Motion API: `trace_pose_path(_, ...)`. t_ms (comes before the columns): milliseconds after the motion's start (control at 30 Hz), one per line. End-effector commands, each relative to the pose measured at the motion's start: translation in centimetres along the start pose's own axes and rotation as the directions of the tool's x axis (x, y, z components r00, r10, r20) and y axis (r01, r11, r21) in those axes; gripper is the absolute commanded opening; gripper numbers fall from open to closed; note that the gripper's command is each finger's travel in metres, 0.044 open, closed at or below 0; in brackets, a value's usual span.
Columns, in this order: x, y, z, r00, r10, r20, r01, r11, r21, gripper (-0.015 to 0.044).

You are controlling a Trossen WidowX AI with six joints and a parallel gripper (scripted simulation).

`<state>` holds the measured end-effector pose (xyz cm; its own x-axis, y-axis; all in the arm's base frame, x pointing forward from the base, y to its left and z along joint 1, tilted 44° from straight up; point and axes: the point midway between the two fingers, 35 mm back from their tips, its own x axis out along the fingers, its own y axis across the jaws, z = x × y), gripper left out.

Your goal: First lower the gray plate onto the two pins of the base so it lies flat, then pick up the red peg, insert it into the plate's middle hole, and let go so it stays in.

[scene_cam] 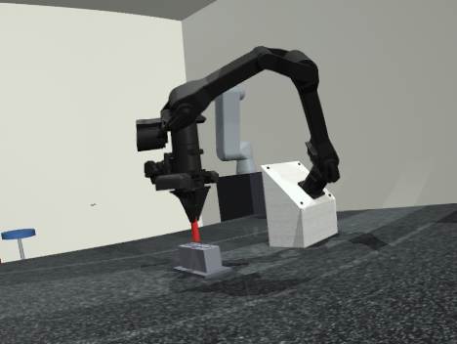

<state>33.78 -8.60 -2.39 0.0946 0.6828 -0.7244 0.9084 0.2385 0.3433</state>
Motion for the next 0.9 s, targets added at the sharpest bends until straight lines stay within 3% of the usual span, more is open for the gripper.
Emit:
trace_pose_path(0, 0.76, -0.04, -0.1, 1.0, -0.002, -0.005, 0.002, 1.0, 0.003, 0.0)
trace_pose_path(867, 1.31, 0.01, -0.09, 1.0, -0.004, -0.003, 0.004, 1.0, -0.001, 0.0)
